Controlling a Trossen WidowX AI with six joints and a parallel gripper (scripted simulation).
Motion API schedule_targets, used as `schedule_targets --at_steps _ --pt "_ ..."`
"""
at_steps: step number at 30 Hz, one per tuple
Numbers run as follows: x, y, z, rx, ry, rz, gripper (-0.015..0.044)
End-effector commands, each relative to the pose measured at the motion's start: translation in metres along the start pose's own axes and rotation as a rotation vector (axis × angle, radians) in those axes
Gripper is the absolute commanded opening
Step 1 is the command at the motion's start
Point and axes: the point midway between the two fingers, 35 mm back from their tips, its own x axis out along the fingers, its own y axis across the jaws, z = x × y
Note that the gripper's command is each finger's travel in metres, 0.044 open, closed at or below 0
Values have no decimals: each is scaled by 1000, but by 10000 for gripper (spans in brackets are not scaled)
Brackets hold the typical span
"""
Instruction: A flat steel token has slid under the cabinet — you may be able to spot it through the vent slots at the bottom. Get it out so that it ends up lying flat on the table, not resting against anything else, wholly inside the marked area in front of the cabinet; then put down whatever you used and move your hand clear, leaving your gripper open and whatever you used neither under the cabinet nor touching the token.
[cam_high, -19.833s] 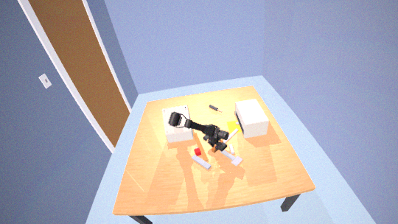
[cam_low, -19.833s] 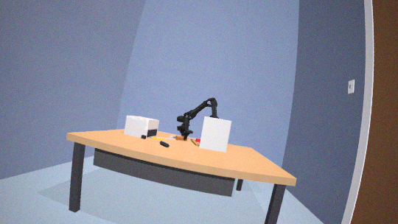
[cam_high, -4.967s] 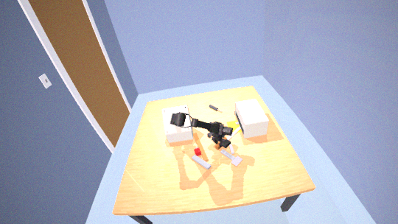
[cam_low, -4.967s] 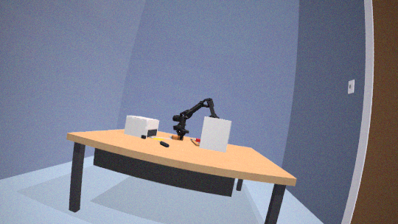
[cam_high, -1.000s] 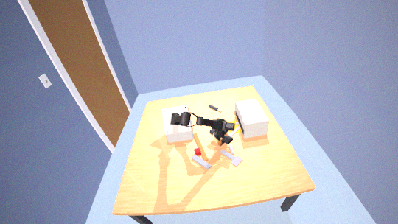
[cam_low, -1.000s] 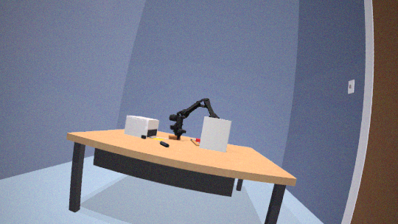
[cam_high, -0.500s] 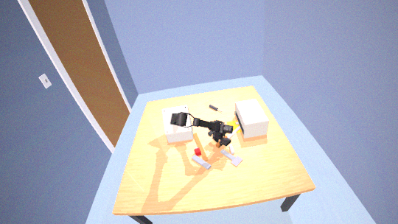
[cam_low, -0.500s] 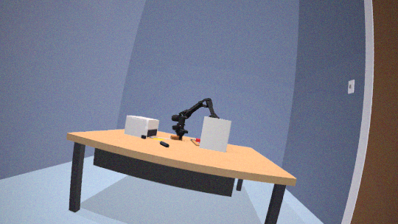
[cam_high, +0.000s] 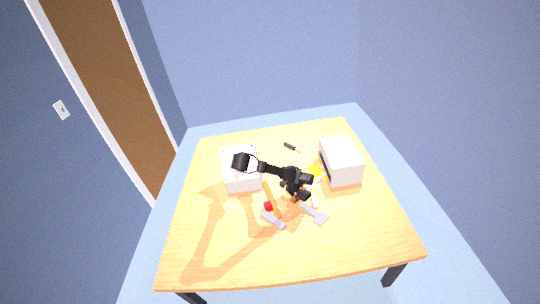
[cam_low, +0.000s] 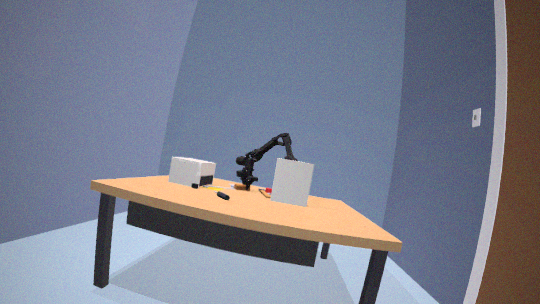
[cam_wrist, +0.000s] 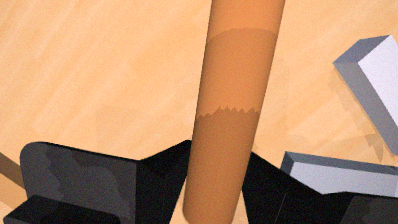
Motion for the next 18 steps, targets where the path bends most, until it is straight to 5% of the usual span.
schedule_targets --at_steps 1,18 --pt "1 1 -8 -1 -3 5 0" --pt "-3 -3 -20 2 -1 2 0"
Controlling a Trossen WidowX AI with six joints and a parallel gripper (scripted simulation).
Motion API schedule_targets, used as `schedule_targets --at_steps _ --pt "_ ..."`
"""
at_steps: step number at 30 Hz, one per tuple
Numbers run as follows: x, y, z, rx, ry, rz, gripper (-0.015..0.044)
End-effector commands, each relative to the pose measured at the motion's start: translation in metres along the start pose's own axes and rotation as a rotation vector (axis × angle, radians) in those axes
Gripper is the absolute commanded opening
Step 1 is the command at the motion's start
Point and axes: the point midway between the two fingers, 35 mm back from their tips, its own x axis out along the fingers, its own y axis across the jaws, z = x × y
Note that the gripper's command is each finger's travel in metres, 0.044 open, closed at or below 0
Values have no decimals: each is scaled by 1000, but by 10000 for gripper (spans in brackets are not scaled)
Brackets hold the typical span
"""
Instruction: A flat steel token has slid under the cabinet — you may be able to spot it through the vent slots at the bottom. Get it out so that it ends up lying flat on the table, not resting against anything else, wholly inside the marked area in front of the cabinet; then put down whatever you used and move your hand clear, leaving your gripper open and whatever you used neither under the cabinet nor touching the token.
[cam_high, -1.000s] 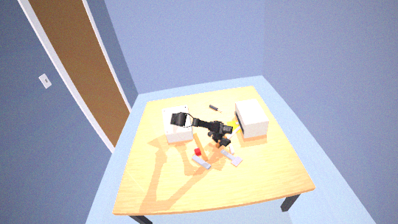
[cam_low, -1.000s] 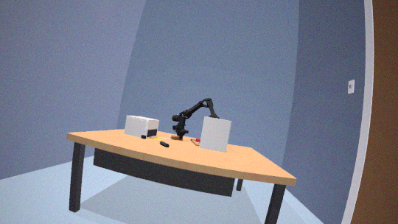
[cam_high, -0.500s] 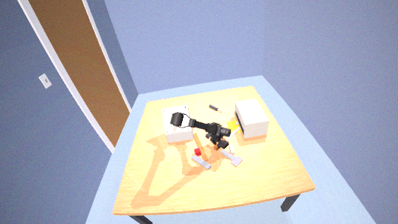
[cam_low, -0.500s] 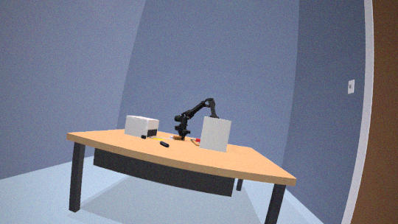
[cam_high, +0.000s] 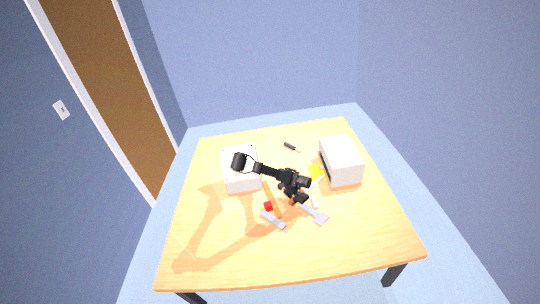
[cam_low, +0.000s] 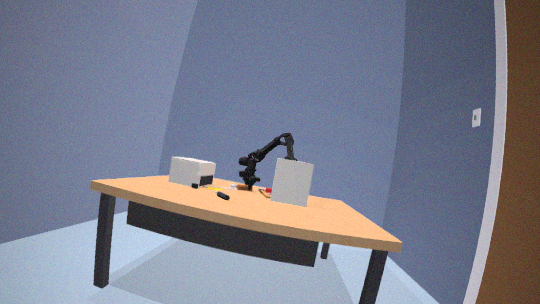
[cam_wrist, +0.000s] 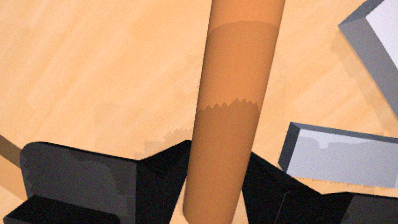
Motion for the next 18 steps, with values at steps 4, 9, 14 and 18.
schedule_targets --at_steps 4,9,14,18 --pt "-8 0 0 -1 -2 2 0" --pt "-15 1 -1 -3 -3 3 0" --pt "-19 3 -3 -6 -3 4 0" --pt "-21 4 -3 -4 -3 4 0"
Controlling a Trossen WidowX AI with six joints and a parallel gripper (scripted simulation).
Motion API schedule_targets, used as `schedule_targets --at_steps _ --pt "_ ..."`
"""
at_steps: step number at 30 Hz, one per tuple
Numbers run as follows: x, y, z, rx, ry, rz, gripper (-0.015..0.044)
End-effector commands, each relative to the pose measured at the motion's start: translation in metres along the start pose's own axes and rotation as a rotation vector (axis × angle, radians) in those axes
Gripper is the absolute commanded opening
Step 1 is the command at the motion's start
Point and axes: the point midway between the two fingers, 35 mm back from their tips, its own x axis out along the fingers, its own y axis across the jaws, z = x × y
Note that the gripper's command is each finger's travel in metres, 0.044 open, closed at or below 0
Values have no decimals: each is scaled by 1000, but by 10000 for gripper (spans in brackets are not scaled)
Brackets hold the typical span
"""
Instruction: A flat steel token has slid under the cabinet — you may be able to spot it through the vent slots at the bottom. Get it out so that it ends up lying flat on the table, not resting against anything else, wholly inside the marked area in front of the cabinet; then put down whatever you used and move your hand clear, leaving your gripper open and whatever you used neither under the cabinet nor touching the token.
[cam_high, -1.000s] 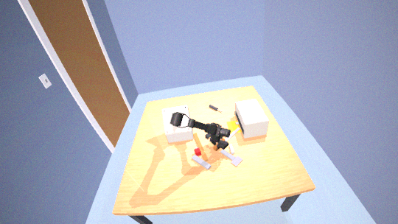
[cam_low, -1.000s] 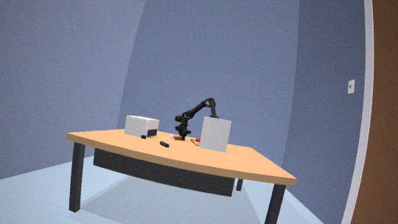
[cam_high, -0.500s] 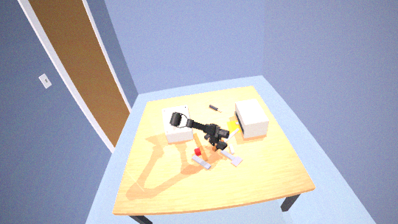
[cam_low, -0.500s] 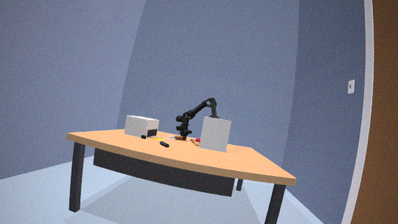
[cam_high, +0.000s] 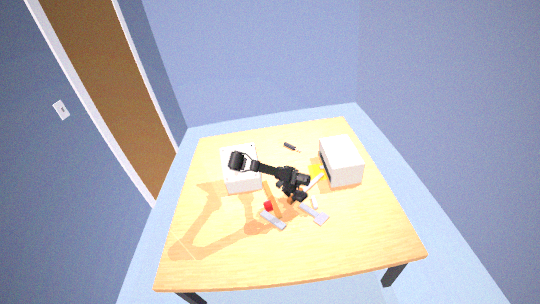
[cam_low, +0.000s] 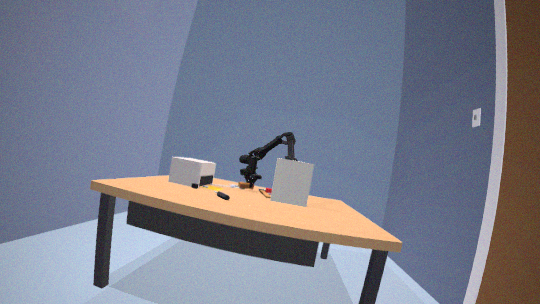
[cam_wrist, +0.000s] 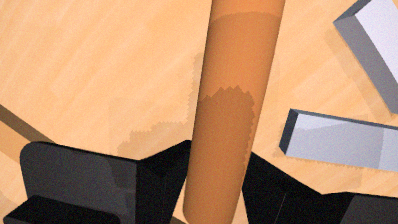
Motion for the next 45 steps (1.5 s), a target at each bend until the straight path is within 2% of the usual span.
schedule_targets --at_steps 1,45 --pt "-5 2 3 1 -12 -6 0" --pt "-6 62 41 2 -14 -2 0"
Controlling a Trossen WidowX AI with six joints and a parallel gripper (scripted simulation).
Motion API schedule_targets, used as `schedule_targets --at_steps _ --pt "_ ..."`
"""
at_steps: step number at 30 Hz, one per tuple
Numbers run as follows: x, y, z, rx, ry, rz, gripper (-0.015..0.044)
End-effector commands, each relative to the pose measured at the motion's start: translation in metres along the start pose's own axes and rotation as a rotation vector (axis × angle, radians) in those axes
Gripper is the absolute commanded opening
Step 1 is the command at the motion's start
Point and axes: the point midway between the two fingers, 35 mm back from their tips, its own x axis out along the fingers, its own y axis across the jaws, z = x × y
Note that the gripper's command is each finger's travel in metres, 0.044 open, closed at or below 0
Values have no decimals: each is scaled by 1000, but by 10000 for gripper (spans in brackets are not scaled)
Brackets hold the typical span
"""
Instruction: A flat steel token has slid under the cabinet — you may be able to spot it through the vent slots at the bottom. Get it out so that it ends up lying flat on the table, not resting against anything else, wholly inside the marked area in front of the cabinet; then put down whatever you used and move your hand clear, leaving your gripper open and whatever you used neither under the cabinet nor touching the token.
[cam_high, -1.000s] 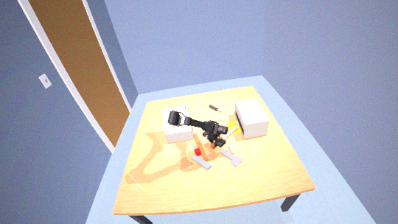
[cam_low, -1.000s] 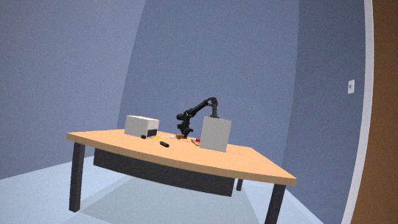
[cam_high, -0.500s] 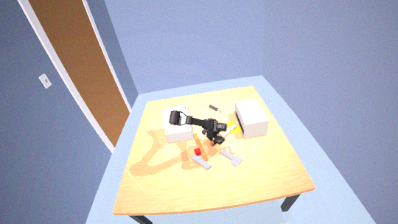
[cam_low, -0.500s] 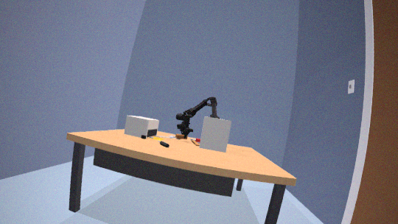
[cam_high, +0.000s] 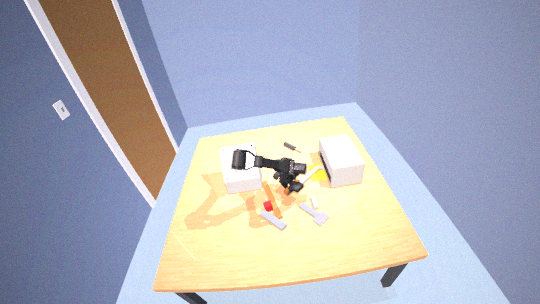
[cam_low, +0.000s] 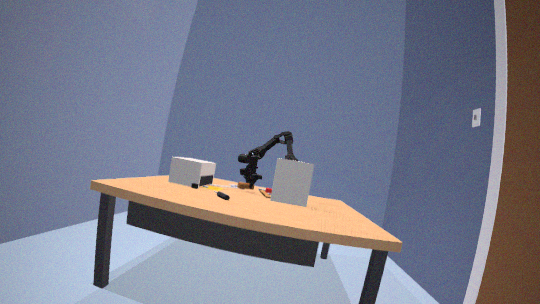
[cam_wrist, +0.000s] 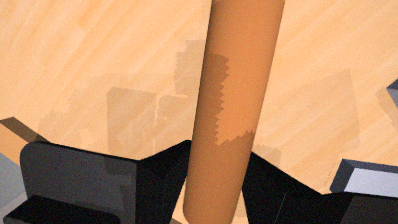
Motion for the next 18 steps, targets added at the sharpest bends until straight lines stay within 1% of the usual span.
schedule_targets --at_steps 1,18 --pt "-2 6 7 -1 -11 -4 0" --pt "-2 29 21 -1 -12 -3 0"
